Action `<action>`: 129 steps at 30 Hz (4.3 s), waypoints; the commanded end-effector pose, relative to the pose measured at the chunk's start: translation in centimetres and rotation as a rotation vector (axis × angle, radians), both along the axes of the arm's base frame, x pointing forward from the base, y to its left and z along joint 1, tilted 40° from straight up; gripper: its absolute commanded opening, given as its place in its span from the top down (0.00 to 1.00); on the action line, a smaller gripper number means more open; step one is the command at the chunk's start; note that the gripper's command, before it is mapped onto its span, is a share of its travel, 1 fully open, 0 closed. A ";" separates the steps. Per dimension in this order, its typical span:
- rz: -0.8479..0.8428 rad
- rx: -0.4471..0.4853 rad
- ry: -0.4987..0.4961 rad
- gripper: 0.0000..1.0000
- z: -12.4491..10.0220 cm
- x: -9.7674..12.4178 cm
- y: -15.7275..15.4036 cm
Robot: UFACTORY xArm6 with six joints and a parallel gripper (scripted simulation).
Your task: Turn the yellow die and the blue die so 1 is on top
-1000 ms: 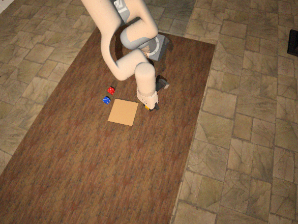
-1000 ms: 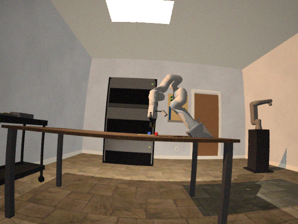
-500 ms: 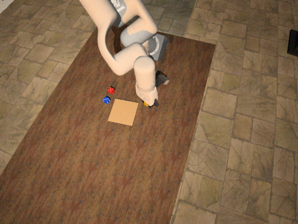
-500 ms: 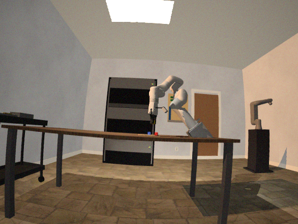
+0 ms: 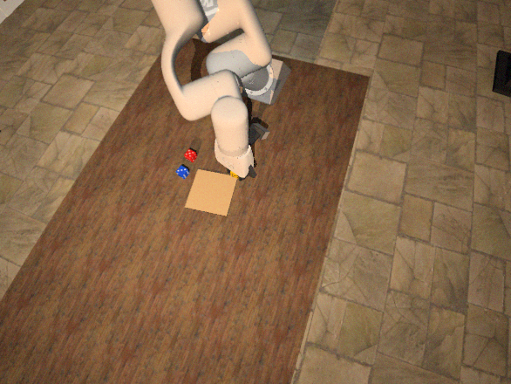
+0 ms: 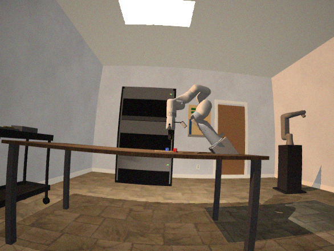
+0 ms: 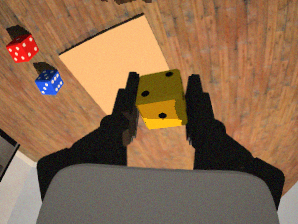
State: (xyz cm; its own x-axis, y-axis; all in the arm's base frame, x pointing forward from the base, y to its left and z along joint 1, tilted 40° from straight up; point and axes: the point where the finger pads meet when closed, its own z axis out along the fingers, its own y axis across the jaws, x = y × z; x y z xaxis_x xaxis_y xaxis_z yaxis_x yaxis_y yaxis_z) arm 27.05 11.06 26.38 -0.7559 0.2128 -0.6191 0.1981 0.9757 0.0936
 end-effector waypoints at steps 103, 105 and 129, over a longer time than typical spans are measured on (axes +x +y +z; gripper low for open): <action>0.265 -0.134 -0.016 0.73 -6.1 6.3 -8.0; 0.265 -0.134 -0.016 0.73 -6.1 6.3 -8.0; 0.265 -0.134 -0.016 0.73 -6.0 6.3 -8.1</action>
State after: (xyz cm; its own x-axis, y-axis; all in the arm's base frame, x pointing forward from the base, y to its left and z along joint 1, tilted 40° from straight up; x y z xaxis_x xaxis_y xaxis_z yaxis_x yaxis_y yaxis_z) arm 33.33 2.97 20.23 -0.7659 -0.0748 -0.6385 -0.0654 0.9971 -0.0384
